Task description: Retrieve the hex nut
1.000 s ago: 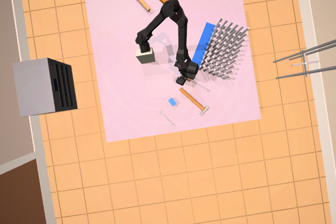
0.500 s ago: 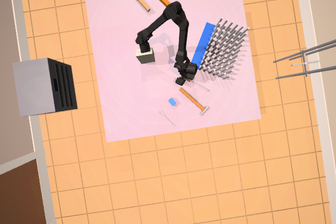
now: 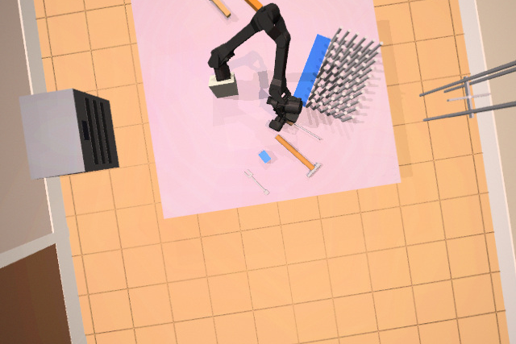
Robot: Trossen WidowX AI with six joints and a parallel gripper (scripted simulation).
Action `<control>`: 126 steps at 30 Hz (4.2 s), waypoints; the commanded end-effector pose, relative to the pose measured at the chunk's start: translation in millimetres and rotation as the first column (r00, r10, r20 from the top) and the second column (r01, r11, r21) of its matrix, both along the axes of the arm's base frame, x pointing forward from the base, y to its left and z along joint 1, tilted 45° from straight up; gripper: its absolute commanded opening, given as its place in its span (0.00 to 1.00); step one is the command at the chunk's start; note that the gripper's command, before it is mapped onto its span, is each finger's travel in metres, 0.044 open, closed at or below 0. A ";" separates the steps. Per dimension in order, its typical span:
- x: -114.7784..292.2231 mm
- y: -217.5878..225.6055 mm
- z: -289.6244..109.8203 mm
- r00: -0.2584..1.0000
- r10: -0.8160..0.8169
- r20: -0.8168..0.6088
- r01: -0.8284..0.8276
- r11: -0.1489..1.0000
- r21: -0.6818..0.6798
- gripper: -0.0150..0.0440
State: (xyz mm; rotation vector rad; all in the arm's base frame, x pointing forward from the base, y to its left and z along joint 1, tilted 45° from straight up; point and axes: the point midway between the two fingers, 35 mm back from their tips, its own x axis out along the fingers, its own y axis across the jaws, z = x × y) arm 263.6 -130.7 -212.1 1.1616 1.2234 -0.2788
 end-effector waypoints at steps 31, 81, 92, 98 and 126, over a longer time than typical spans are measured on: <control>-17.7 -116.0 127.8 1.000 0.001 -0.005 -0.001 1.000 -0.009 0.25; 10.8 62.3 318.0 0.992 0.099 0.082 -0.098 0.995 -0.022 0.25; 1.4 88.4 334.4 0.986 0.126 0.106 -0.124 0.992 -0.017 0.25; 10.3 100.9 316.1 0.987 0.130 0.099 -0.128 0.992 -0.023 0.25; 19.3 198.5 224.4 0.986 0.123 0.113 -0.123 0.992 -0.012 0.25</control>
